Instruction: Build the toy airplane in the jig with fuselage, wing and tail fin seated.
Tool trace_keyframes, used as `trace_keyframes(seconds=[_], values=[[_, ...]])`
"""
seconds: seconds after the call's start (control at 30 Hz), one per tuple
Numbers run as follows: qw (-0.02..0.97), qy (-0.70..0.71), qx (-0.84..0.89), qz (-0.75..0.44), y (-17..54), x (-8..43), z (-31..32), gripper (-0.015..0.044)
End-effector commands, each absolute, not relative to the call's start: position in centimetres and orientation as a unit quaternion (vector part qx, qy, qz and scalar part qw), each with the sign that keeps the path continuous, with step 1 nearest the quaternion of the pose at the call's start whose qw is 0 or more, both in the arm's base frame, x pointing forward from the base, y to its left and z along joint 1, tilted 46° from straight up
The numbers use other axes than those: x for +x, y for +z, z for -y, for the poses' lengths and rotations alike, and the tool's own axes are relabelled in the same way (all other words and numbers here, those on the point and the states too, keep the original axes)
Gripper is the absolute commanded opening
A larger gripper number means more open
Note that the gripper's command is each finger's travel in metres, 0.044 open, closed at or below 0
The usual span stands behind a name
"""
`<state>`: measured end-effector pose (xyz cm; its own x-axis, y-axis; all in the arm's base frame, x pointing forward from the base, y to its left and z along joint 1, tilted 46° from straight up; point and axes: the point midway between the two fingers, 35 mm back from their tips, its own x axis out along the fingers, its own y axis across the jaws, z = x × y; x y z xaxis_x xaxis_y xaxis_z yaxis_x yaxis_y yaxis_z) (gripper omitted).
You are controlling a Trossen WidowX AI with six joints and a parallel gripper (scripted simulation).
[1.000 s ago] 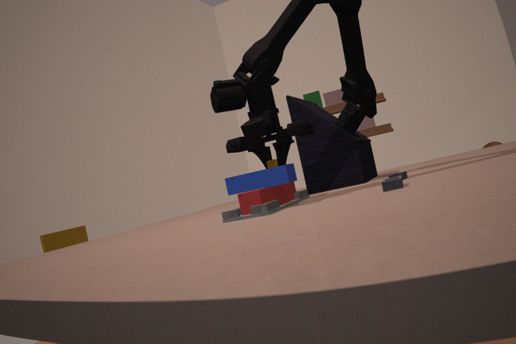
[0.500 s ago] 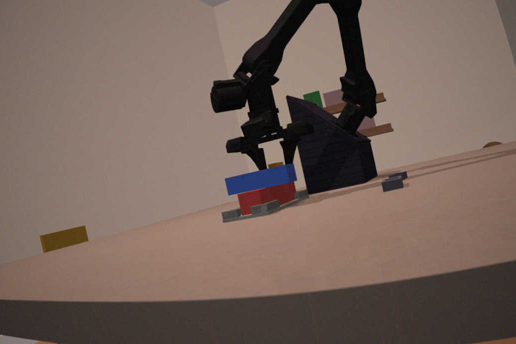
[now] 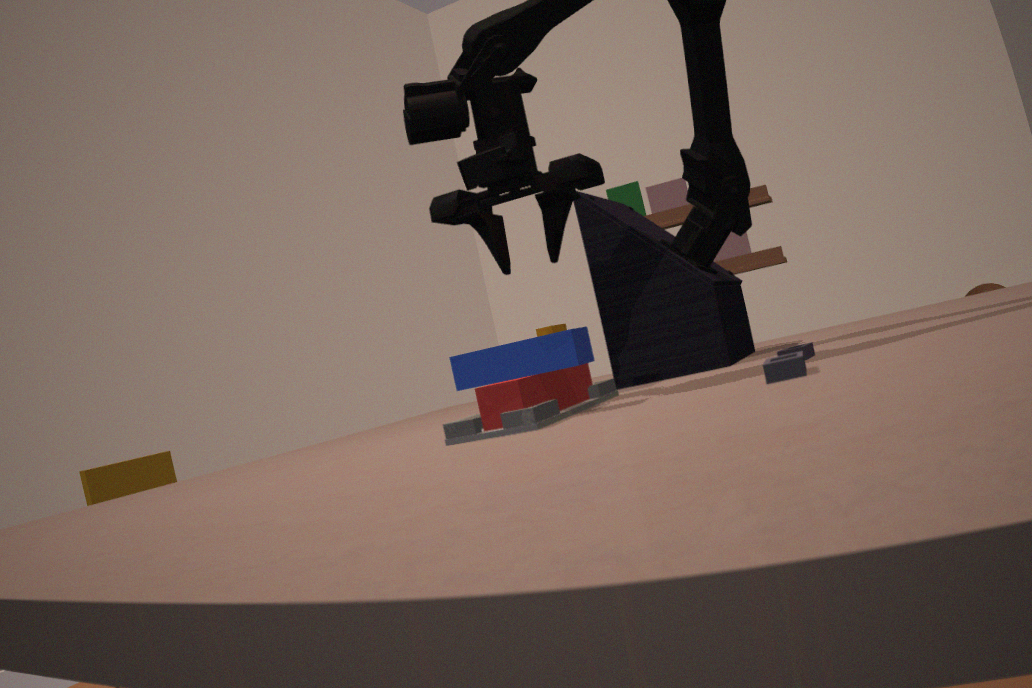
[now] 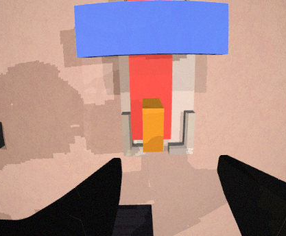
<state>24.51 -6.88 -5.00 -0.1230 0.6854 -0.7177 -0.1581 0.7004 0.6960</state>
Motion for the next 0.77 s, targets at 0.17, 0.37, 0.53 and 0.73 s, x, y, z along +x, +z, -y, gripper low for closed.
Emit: trace_keyframes(seconds=[0.17, 0.37, 0.53, 0.73], values=[[0.623, 0.339, 0.196, -0.677, -4.96, 24.32, 6.84, 0.0260], [0.623, 0.339, 0.196, -0.677, -4.93, 24.42, 6.79, 0.0260], [0.623, 0.339, 0.196, -0.677, -4.93, 24.51, 6.77, 0.0260], [0.623, 0.339, 0.196, -0.677, -4.93, 24.51, 6.77, 0.0260]])
